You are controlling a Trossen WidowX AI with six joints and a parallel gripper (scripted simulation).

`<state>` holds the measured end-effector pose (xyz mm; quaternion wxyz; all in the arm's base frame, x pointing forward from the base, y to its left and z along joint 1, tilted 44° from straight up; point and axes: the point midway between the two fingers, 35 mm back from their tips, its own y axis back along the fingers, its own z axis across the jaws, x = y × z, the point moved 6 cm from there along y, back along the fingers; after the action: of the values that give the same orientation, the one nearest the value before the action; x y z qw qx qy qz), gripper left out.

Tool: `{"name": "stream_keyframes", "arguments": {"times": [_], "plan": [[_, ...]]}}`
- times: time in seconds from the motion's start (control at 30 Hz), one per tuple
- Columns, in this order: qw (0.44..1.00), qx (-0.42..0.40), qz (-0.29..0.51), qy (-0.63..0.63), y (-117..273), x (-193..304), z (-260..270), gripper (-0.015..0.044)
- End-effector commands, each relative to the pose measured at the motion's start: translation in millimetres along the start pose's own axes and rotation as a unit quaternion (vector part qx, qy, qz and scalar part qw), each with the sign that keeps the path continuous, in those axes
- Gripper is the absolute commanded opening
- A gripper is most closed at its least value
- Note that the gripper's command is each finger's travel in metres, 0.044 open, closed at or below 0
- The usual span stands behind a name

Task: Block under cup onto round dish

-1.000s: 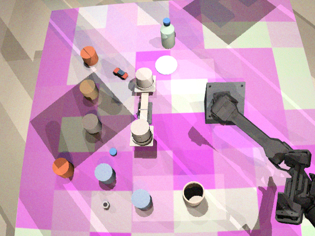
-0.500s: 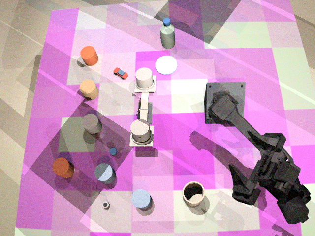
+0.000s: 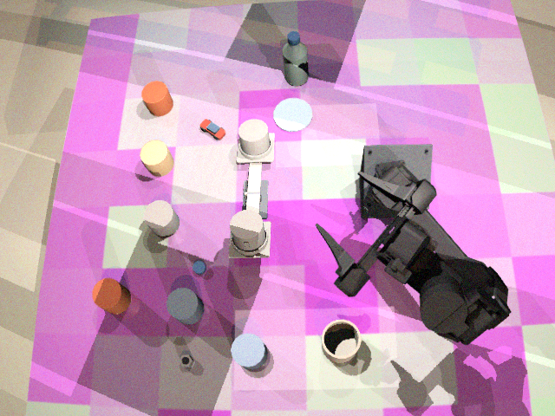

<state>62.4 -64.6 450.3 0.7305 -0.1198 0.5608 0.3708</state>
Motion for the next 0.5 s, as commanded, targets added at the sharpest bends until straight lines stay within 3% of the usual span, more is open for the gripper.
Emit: {"name": "stream_keyframes", "arguments": {"times": [0.0, 0.47], "plan": [[0.997, -0.006, 0.064, 0.036, -35, 14, -5, 0.0440], [0.956, -0.077, 0.261, 0.111, -128, 78, -34, 0.0440]]}}
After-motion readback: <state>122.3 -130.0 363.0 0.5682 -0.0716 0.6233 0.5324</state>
